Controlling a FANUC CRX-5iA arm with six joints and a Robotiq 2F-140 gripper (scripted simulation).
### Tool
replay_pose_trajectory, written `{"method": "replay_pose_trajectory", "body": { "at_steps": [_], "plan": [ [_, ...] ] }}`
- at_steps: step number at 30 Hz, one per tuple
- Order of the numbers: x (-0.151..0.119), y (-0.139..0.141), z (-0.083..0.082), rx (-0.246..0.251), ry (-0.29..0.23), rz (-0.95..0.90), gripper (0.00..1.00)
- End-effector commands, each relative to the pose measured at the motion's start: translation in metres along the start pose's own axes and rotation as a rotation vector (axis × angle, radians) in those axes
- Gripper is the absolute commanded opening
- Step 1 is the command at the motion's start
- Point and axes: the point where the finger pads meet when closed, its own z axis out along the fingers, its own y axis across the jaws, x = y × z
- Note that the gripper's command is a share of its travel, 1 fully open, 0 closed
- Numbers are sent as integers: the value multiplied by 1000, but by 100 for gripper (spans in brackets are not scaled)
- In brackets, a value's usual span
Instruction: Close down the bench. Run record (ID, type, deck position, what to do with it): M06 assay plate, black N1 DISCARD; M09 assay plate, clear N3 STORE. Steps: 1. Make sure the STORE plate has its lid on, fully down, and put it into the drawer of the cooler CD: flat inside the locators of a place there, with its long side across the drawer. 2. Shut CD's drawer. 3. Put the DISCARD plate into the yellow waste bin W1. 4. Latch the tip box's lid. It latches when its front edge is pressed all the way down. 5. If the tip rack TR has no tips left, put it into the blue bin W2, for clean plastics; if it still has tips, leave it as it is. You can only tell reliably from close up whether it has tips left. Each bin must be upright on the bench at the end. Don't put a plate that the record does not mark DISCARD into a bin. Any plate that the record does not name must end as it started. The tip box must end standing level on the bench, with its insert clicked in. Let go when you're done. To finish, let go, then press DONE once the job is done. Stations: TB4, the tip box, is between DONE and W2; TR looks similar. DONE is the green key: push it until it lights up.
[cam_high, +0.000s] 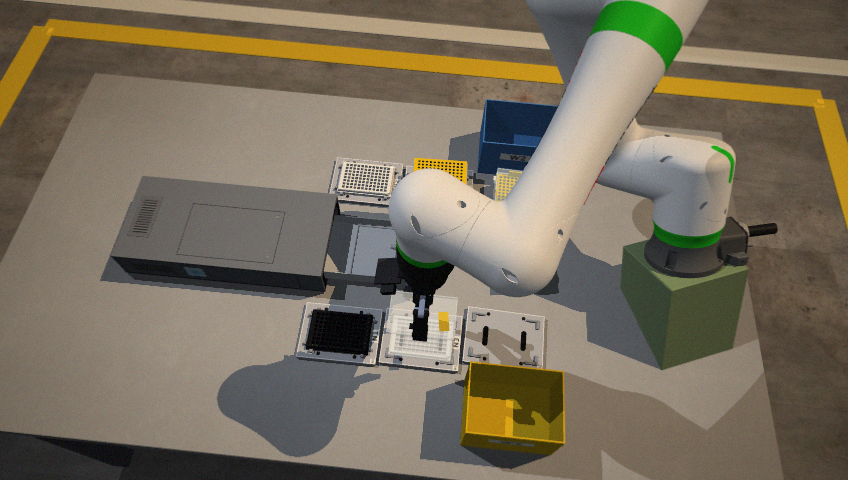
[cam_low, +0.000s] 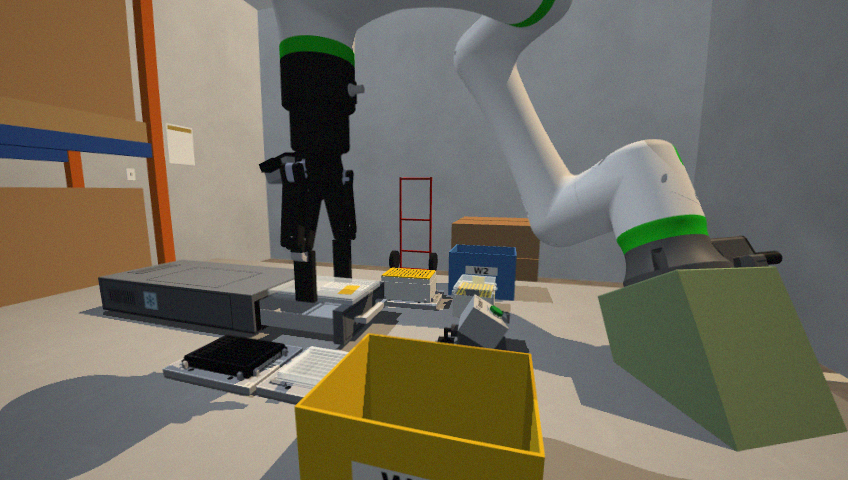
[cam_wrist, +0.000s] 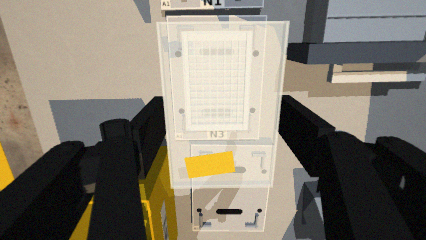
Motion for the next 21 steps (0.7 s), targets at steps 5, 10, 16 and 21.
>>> {"method": "replay_pose_trajectory", "body": {
  "at_steps": [5,10,16,21],
  "plan": [
    [0,0,7,1,2,0,10],
    [0,0,11,1,2,0,10],
    [0,0,19,1,2,0,10],
    [0,0,26,1,2,0,10]
  ]
}}
